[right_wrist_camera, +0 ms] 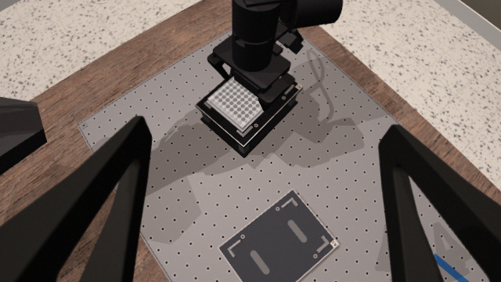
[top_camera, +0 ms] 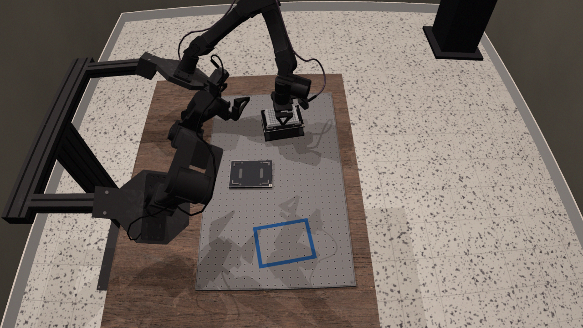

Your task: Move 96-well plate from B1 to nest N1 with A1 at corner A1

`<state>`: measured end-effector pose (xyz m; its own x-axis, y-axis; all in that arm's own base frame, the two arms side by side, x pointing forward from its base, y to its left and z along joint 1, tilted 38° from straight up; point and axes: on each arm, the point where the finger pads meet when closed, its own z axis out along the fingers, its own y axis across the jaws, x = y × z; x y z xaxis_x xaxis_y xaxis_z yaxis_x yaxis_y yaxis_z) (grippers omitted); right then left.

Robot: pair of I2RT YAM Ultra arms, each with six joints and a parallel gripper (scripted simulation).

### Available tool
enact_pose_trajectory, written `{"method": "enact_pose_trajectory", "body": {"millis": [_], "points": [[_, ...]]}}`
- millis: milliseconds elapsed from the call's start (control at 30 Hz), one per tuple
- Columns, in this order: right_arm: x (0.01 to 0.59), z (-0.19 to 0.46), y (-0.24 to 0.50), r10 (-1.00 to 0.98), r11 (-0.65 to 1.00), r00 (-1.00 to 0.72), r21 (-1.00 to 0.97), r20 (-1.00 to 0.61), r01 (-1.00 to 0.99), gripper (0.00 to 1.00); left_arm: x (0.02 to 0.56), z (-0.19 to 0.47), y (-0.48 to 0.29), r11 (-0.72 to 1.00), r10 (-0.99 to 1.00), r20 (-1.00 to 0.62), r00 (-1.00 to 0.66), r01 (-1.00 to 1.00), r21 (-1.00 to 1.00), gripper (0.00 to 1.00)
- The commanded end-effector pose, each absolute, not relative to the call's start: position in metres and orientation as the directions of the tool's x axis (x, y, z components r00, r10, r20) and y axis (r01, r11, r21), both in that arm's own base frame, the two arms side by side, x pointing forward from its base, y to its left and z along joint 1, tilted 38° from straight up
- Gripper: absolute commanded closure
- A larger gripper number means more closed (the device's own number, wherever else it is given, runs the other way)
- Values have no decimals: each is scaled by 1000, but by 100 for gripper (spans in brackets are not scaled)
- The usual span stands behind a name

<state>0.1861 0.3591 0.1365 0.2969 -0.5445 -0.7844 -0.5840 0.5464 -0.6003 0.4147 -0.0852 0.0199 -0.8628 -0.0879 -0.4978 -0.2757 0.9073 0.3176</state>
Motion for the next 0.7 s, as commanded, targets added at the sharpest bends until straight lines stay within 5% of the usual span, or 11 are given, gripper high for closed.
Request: {"method": "enact_pose_trajectory", "body": {"millis": [0, 667], "points": [[182, 142, 363, -524, 550, 309, -592, -794, -589, 0, 404, 41, -98, 908, -63, -522, -851, -266, 323, 19], [182, 142, 363, -524, 550, 309, -592, -794, -589, 0, 400, 44, -98, 909, -56, -528, -847, -263, 325, 19]]}}
